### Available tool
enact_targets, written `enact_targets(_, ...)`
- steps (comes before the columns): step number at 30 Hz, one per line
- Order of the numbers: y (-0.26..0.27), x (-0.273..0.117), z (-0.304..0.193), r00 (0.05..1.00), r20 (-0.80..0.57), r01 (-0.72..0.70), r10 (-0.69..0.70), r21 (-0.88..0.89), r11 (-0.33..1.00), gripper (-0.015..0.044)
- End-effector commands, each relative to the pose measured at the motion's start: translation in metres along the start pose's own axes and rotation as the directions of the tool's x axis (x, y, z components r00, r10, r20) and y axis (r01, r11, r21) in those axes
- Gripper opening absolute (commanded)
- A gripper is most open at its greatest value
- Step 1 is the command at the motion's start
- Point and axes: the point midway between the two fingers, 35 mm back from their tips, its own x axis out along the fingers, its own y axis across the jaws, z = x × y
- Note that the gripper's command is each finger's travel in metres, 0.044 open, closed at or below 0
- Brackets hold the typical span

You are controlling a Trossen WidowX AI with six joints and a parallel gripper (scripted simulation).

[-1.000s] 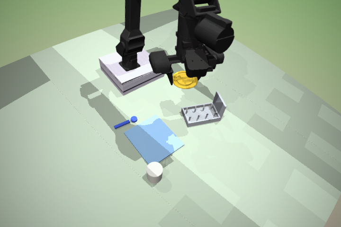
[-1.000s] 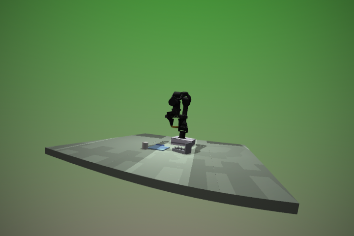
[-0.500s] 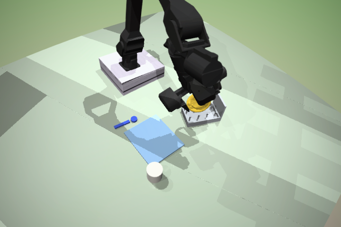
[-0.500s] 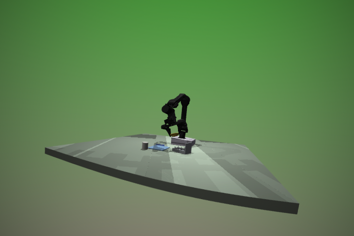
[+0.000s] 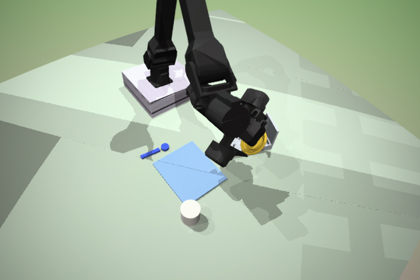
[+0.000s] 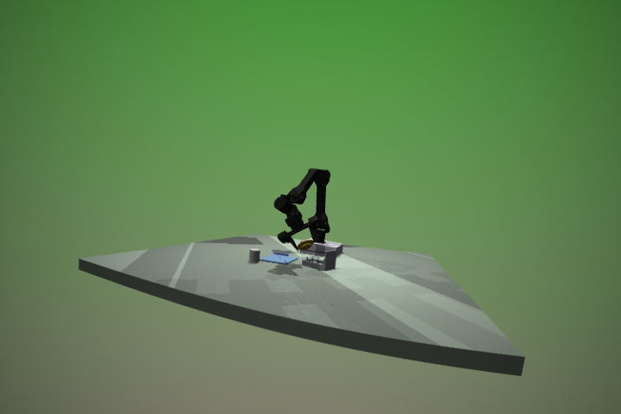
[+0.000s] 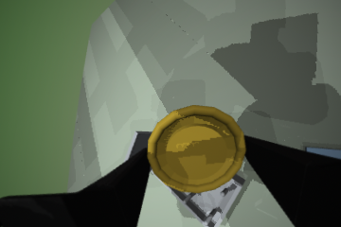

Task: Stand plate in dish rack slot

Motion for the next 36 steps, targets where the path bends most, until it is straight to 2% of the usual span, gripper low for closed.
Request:
enact_targets(1, -0.005, 0.007, -0.004, 0.997, 0.044, -0.065, 0.068, -0.07, 0.995, 0.0)
enact_targets(10, -0.01, 0.012, -0.012, 0.961, 0.162, -0.174, 0.225, -0.28, 0.944, 0.0)
enact_targets(18, -0.009, 0.009, -0.025, 0.901, 0.245, -0.211, 0.359, -0.476, 0.854, 0.0)
enact_targets(26, -0.004, 0.0, -0.044, 0.82, 0.301, -0.19, 0.487, -0.659, 0.728, 0.0)
enact_targets(36, 0.008, -0.016, -0.073, 0.711, 0.327, -0.097, 0.623, -0.831, 0.548, 0.0)
